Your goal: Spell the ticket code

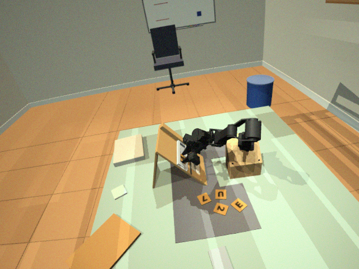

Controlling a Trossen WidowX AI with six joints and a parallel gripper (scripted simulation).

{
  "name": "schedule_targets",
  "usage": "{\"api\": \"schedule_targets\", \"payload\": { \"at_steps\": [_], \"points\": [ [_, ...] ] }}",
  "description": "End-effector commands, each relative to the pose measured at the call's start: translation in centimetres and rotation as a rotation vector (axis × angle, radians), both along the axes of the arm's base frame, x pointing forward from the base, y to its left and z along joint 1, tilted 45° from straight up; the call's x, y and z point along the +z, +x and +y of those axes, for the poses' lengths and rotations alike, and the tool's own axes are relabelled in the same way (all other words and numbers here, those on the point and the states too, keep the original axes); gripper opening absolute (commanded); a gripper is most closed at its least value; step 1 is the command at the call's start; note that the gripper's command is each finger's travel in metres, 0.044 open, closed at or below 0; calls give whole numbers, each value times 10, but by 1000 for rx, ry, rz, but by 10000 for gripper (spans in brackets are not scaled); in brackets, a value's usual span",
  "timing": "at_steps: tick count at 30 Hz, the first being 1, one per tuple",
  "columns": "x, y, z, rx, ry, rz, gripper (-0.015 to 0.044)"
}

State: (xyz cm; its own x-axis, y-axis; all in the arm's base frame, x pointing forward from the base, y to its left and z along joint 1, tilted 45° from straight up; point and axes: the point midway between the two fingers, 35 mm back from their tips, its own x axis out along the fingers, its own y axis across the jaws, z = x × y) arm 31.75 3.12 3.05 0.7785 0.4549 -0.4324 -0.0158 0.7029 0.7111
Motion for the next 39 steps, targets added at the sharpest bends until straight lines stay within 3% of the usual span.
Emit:
{"api": "schedule_targets", "payload": {
  "at_steps": [1, 39],
  "points": [
    [-3, 1, -1, 5, -2, 0, 0],
    [-15, 1, -13, 5, -3, 0, 0]
  ]
}}
